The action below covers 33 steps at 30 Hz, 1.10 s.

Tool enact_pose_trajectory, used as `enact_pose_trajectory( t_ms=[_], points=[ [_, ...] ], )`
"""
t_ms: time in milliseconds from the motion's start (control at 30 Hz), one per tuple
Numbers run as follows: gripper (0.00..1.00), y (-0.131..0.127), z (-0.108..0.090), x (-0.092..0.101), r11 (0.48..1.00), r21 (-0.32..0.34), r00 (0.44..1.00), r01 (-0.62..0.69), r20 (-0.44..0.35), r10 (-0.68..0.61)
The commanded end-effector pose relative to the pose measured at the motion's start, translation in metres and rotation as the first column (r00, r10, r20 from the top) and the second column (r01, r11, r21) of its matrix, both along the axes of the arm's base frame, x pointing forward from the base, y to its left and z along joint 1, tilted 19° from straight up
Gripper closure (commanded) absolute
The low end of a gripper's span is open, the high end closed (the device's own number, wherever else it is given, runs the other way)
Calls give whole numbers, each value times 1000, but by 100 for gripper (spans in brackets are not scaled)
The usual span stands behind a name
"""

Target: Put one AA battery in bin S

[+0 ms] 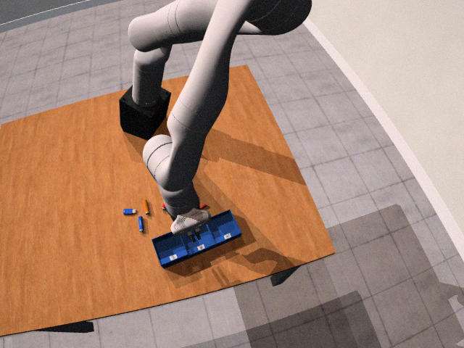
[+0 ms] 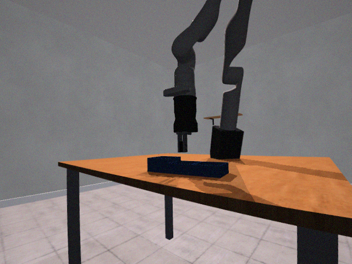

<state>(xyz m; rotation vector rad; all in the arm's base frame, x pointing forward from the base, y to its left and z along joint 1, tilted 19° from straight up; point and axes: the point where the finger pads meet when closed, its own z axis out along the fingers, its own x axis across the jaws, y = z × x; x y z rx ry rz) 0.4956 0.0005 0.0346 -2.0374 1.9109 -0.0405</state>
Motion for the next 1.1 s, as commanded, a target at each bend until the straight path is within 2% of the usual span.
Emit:
enact_pose_trajectory(
  t_ms=[0,533,1067],
  points=[
    [69,0,-10,-1,1000,-2,1000,2,-9,-2],
    [69,8,-45,8,1000,-3,1000,2,-9,-2],
    [69,8,-46,9,1000,-2,1000,2,-9,-2]
  ],
)
